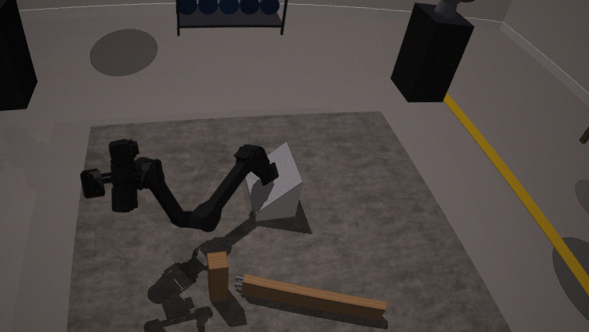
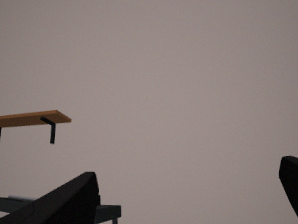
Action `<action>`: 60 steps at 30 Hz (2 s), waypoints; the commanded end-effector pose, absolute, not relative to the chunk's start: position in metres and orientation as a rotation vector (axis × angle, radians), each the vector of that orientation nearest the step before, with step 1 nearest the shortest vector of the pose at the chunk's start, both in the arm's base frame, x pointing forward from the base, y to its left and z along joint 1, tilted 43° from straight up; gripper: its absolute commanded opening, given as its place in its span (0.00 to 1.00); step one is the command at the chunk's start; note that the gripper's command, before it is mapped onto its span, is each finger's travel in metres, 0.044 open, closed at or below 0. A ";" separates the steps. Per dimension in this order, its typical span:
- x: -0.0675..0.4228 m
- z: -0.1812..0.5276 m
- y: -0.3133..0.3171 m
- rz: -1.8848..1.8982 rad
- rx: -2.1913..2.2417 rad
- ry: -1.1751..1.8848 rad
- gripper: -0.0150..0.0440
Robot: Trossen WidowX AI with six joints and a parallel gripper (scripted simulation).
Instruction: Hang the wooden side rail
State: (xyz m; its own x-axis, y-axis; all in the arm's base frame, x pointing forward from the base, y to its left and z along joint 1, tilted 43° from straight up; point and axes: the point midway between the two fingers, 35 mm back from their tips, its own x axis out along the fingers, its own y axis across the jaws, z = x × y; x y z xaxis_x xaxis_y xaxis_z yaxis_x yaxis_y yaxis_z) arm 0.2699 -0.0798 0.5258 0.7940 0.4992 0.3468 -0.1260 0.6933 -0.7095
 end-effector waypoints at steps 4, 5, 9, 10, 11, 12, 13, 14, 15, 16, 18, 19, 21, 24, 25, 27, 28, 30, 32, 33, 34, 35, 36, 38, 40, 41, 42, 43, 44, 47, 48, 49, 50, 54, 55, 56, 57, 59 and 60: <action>0.254 0.534 -0.077 0.357 -0.661 -0.560 1.00; 0.246 0.538 -0.074 0.352 -0.628 -0.562 1.00; 0.217 0.550 -0.063 0.342 -0.508 -0.573 1.00; 0.212 0.552 -0.061 0.343 -0.486 -0.570 1.00; 0.206 0.553 -0.059 0.340 -0.459 -0.567 1.00; 0.199 0.555 -0.056 0.337 -0.429 -0.563 1.00; 0.193 0.557 -0.053 0.334 -0.399 -0.560 1.00; 0.186 0.558 -0.049 0.332 -0.369 -0.556 1.00; 0.180 0.559 -0.046 0.330 -0.340 -0.553 1.00; 0.174 0.560 -0.042 0.329 -0.310 -0.549 1.00; 0.163 0.561 -0.033 0.327 -0.252 -0.542 1.00; 0.159 0.562 -0.028 0.326 -0.223 -0.537 1.00; 0.150 0.561 -0.018 0.328 -0.165 -0.526 1.00; 0.140 0.558 -0.001 0.334 -0.079 -0.502 1.00; 0.137 0.557 0.005 0.335 -0.050 -0.493 1.00; 0.133 0.554 0.017 0.337 0.008 -0.475 1.00; 0.132 0.552 0.023 0.338 0.037 -0.465 1.00; 0.129 0.547 0.035 0.338 0.095 -0.445 1.00; 0.129 0.542 0.046 0.338 0.156 -0.423 1.00; 0.129 0.539 0.052 0.337 0.186 -0.411 1.00; 0.129 0.536 0.058 0.335 0.216 -0.400 1.00; 0.130 0.533 0.063 0.333 0.247 -0.388 1.00; 0.131 0.529 0.069 0.331 0.278 -0.376 1.00; 0.134 0.522 0.079 0.324 0.341 -0.353 1.00; 0.138 0.513 0.089 0.314 0.405 -0.328 1.00; 0.140 0.509 0.093 0.308 0.437 -0.316 1.00; 0.143 0.505 0.098 0.302 0.469 -0.304 1.00; 0.145 0.500 0.102 0.295 0.502 -0.293 1.00; 0.149 0.495 0.106 0.287 0.535 -0.281 1.00; 0.159 0.480 0.116 0.258 0.637 -0.247 1.00; 0.163 0.474 0.119 0.247 0.671 -0.237 1.00; 0.167 0.469 0.122 0.235 0.706 -0.227 1.00; 0.171 0.463 0.124 0.223 0.741 -0.217 1.00; 0.191 0.439 0.130 0.157 0.867 -0.189 1.00; 0.196 0.432 0.131 0.139 0.899 -0.183 1.00; 0.201 0.426 0.131 0.120 0.932 -0.178 1.00; 0.207 0.419 0.131 0.101 0.965 -0.174 1.00; 0.217 0.405 0.129 0.060 1.032 -0.167 1.00; 0.223 0.398 0.128 0.039 1.066 -0.165 1.00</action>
State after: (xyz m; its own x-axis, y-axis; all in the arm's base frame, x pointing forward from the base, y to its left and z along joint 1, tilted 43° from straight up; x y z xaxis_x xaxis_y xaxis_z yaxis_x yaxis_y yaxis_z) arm 0.2034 0.1258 0.4254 0.9796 0.0042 0.2012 -0.1684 0.5641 0.8084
